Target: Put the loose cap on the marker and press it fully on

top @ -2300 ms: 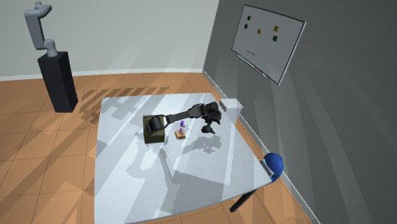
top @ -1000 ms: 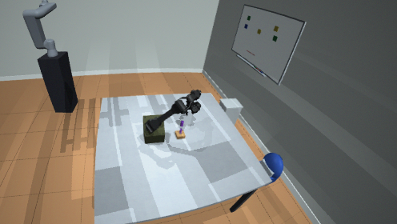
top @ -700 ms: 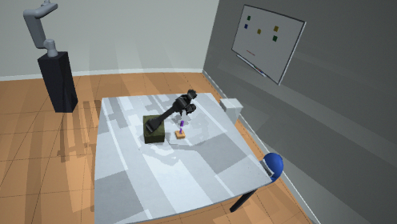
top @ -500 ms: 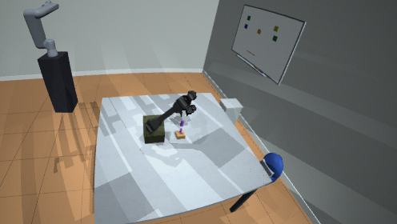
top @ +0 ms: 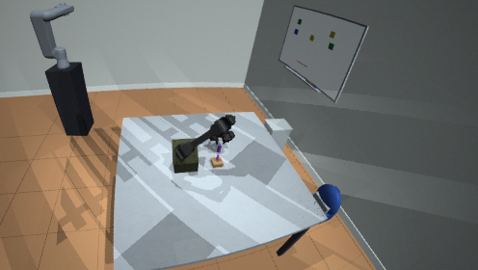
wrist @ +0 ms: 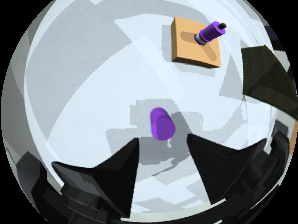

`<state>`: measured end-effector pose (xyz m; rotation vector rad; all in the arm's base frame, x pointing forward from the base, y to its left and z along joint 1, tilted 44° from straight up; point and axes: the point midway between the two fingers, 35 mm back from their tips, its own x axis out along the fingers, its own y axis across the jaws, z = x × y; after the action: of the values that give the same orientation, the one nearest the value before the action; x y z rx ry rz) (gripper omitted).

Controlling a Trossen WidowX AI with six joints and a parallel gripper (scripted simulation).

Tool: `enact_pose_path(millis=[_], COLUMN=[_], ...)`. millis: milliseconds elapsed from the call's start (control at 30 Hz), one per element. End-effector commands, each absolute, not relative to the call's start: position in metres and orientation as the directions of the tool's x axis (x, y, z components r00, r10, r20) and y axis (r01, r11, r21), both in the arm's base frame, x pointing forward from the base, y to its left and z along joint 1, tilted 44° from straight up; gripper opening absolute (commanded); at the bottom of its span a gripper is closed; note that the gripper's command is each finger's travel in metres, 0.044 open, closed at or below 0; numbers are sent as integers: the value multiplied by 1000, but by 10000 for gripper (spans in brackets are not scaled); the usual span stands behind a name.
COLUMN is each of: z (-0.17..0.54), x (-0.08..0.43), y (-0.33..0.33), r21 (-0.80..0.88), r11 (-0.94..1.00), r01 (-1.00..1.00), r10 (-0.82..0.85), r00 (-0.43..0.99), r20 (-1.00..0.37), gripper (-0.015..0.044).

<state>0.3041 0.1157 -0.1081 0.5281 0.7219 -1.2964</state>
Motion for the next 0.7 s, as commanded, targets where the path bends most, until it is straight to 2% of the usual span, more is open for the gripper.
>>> enact_pose_path(millis=[0, 667], z=[-113, -137], x=[304, 307], y=[110, 88], r21=[-52, -52], r11=[211, 212], r01=[976, 976], r10=[-673, -674], r00=[107, 107], r20=[-732, -731], gripper=[241, 241])
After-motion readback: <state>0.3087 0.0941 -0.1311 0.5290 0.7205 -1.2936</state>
